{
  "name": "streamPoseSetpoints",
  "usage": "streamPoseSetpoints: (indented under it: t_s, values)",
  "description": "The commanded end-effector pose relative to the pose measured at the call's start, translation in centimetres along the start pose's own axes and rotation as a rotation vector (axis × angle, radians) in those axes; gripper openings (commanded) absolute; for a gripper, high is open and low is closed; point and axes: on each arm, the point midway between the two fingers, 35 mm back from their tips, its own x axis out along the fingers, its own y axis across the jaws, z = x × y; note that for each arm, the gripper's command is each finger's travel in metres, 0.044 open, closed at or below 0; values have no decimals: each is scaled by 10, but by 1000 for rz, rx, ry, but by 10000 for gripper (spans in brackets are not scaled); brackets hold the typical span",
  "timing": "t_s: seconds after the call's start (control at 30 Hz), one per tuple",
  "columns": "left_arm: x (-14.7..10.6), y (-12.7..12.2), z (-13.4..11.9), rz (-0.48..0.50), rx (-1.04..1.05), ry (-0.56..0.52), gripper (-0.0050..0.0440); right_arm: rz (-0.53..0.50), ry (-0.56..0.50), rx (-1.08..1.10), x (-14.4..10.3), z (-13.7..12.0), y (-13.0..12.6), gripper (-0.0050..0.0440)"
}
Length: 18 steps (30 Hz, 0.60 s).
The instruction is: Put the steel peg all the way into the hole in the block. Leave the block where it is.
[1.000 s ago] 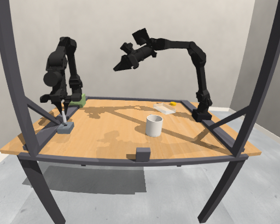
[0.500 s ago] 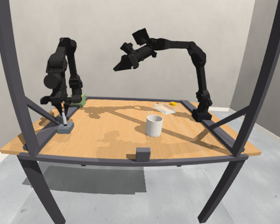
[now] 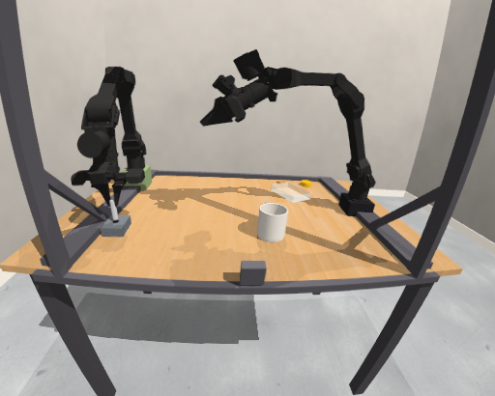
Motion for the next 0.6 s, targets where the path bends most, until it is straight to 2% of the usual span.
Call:
streamPoseSetpoints:
  t_s: [0.0,0.57]
  values:
    - [1,-1,2,-1,-2,-10,-50,-4,-40,3,-13,15,-1,200]
    - [22,-1,1,-1,-2,-9,-50,-4,-40,3,-13,15,-1,200]
